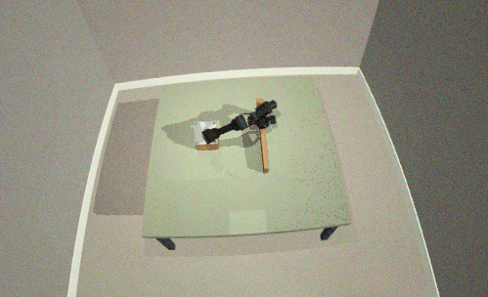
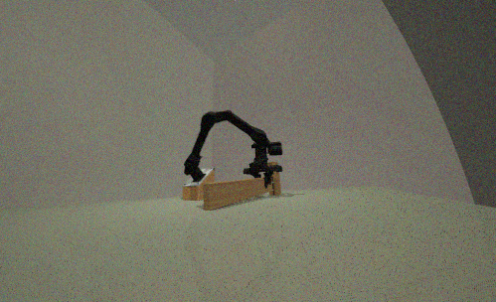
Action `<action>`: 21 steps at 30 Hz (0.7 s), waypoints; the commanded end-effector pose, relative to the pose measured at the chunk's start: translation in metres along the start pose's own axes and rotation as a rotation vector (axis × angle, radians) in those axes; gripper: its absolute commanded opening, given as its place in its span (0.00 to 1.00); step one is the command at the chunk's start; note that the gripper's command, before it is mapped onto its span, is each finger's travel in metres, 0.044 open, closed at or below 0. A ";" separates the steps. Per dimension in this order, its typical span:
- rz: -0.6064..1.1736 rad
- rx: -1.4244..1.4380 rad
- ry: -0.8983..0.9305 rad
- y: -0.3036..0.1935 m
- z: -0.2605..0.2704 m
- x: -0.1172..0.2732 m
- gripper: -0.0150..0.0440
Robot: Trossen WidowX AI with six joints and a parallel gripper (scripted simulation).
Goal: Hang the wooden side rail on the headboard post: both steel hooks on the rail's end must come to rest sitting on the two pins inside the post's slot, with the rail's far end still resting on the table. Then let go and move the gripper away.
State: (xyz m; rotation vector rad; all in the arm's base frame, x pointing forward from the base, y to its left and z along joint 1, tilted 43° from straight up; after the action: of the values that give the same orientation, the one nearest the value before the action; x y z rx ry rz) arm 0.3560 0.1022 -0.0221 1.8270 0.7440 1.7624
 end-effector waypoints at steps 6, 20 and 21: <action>0.007 -0.008 0.022 -0.001 0.002 0.010 0.25; 0.007 -0.008 0.022 -0.003 0.003 0.008 0.25; 0.007 -0.008 0.022 -0.003 0.003 0.008 0.25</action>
State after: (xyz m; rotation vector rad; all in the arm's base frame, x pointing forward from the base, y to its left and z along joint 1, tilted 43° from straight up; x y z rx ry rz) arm 0.3578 0.1037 -0.0204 1.8204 0.7370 1.7692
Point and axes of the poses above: the point midway between the two fingers, 35 mm back from their tips, its own x axis back along the fingers, its own z axis across the jaws, y = z × x, the point moved 9 cm from there along x, back along the fingers, and after that the axes turned 3 degrees about x, right-handed, at the moved point
